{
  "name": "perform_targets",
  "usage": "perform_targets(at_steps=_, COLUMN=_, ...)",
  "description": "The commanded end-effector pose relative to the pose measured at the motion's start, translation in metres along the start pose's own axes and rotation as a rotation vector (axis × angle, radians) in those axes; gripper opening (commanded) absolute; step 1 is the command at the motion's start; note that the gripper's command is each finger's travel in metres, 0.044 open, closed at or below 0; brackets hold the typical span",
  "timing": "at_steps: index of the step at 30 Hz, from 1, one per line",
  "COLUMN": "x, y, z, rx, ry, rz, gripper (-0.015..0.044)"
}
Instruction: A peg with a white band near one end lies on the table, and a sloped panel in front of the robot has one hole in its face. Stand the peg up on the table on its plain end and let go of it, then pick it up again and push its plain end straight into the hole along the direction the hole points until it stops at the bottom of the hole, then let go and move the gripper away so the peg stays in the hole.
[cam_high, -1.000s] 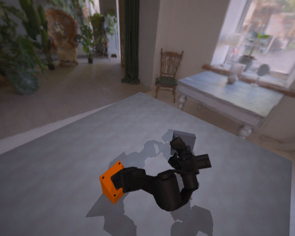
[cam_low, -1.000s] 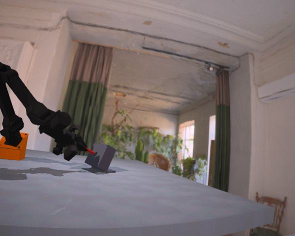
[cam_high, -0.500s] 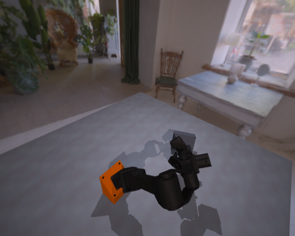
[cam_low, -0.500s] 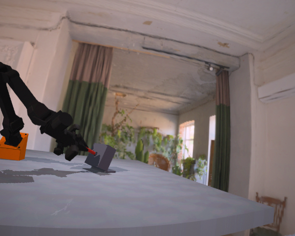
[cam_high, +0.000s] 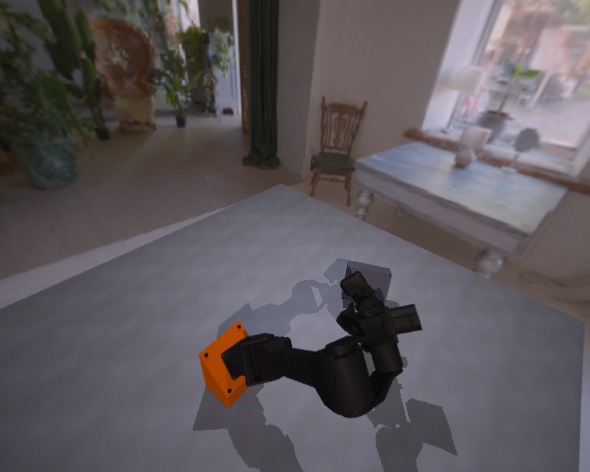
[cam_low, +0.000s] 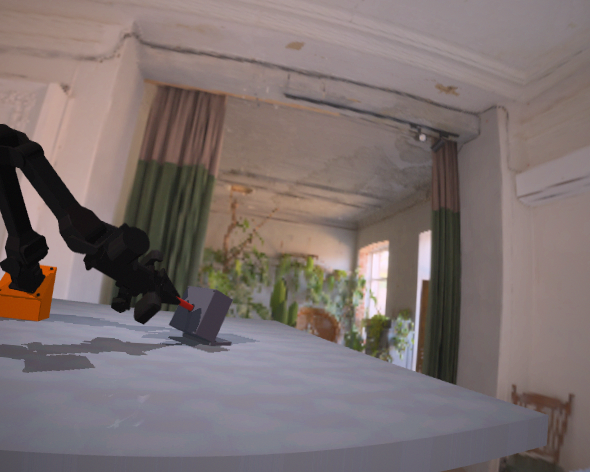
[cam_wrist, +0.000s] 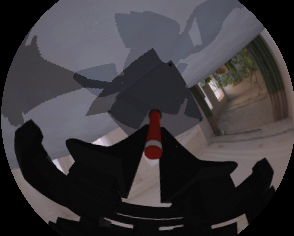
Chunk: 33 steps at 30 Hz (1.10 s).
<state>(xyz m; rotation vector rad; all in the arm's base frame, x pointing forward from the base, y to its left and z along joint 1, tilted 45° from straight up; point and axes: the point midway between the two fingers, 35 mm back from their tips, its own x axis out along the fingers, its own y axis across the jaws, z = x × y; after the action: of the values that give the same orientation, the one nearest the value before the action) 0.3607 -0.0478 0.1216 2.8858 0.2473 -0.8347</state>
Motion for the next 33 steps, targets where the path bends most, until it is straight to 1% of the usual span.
perform_targets(at_steps=1, x=0.003, y=0.000, z=-0.001, rx=0.001, ry=0.002, rz=0.001, gripper=0.0000)
perform_targets(at_steps=33, x=0.021, y=0.000, z=-0.002, rx=0.001, ry=0.003, rz=0.001, gripper=0.0000)
